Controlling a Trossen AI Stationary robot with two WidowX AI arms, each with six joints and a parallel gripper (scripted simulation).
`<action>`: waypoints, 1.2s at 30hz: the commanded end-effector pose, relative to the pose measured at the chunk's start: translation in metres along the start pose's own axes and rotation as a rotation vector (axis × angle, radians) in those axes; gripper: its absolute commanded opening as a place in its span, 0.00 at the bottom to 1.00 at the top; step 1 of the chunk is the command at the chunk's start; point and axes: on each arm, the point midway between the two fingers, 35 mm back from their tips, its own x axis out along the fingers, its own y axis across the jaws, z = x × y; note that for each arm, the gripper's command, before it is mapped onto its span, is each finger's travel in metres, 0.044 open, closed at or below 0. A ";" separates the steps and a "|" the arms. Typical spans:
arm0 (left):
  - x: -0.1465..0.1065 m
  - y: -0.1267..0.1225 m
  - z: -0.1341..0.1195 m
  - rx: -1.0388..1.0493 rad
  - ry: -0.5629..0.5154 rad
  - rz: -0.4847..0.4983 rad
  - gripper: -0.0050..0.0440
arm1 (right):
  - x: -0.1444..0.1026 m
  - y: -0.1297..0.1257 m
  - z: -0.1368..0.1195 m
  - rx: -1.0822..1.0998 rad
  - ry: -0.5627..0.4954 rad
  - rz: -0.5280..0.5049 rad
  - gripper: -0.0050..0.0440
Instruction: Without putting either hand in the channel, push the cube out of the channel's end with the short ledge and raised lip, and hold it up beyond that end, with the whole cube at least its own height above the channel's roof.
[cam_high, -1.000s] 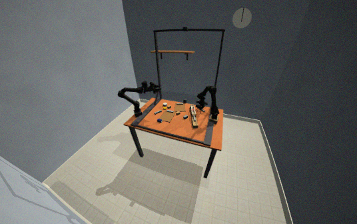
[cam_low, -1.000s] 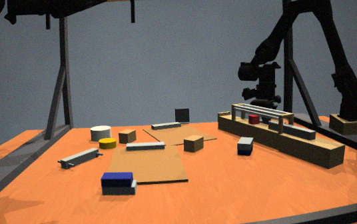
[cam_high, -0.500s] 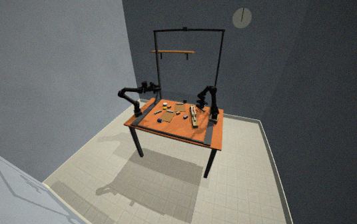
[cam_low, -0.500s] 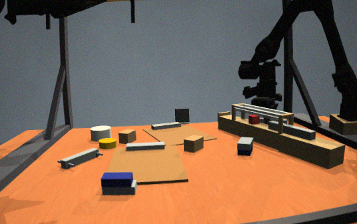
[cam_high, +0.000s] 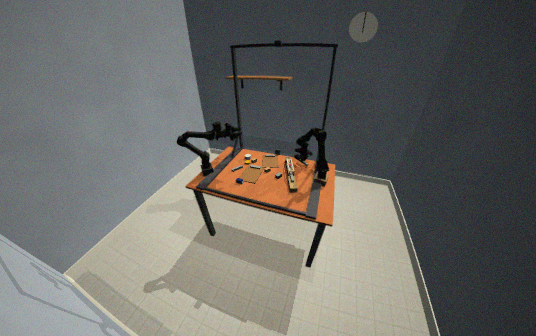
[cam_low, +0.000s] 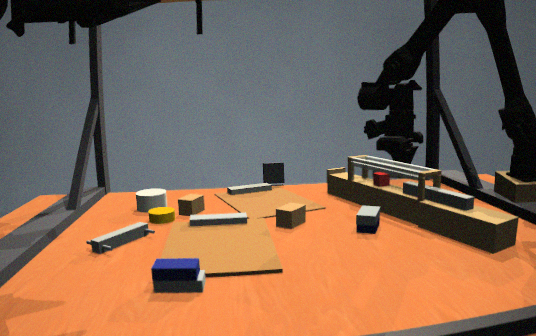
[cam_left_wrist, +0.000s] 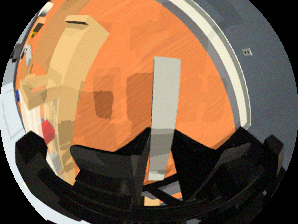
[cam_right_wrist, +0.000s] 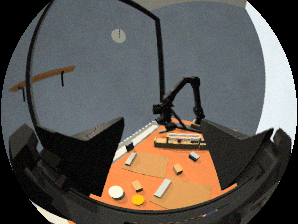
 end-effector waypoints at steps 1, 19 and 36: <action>-0.018 -0.001 0.008 -0.006 -0.045 -0.011 0.10 | -0.001 0.000 0.006 0.006 -0.017 -0.002 0.92; -0.042 -0.001 0.008 -0.011 -0.050 -0.013 0.10 | -0.001 0.000 0.006 0.006 -0.017 -0.002 0.92; -0.062 -0.001 0.007 -0.013 -0.052 -0.014 0.10 | -0.001 0.000 0.006 0.006 -0.017 -0.002 0.92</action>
